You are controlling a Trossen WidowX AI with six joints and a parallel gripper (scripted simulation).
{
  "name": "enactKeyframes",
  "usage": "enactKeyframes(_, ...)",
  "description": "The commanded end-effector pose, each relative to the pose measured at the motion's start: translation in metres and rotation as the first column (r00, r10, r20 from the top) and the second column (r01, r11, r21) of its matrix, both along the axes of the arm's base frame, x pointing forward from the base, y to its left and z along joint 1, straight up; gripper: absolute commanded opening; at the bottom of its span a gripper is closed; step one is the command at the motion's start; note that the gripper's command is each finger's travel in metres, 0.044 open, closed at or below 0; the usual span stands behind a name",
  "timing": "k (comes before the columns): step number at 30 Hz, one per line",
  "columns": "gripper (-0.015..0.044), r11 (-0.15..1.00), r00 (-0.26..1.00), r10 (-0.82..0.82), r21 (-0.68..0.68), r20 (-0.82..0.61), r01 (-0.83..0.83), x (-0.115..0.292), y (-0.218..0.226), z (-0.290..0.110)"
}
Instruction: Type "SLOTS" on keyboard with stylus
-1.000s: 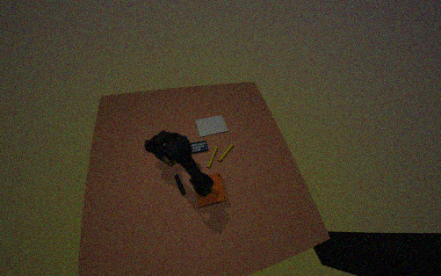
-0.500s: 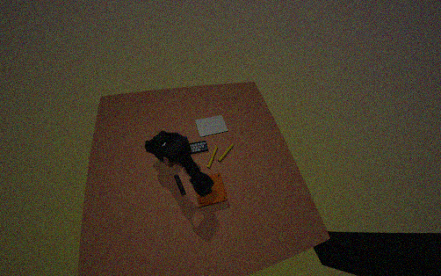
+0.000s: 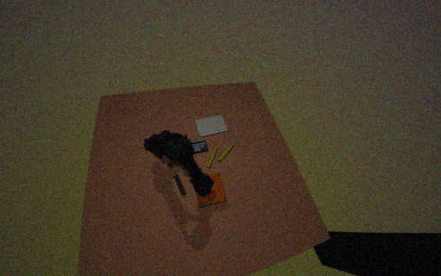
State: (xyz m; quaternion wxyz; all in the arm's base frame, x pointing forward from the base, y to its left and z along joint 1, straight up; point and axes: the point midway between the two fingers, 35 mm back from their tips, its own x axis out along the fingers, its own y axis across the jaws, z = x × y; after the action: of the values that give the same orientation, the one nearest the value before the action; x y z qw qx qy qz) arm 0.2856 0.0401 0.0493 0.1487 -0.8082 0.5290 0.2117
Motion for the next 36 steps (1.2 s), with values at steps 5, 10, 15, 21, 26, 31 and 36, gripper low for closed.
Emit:
enactKeyframes(5, 0.0085, 1.000, 1.000, 0.000, 0.007, 0.011, 0.000, 0.001, 0.001, 0.014)
enactKeyframes(10, 0.0051, 1.000, 1.000, 0.000, 0.007, 0.011, 0.000, 0.001, 0.001, 0.014)
enactKeyframes(15, 0.0000, 1.000, 1.000, -0.001, 0.008, 0.010, 0.001, 0.001, 0.004, 0.015)
enactKeyframes(21, 0.0000, 1.000, 1.000, -0.004, 0.006, 0.006, 0.004, 0.001, 0.018, 0.020)
enactKeyframes(26, 0.0000, 1.000, 1.000, -0.003, 0.007, 0.005, 0.003, 0.002, 0.019, 0.010)
enactKeyframes(31, 0.0000, 1.000, 1.000, -0.003, 0.008, 0.004, 0.003, 0.002, 0.019, 0.000)
enactKeyframes(36, 0.0053, 1.000, 1.000, -0.003, 0.008, 0.004, 0.003, 0.002, 0.019, -0.003)
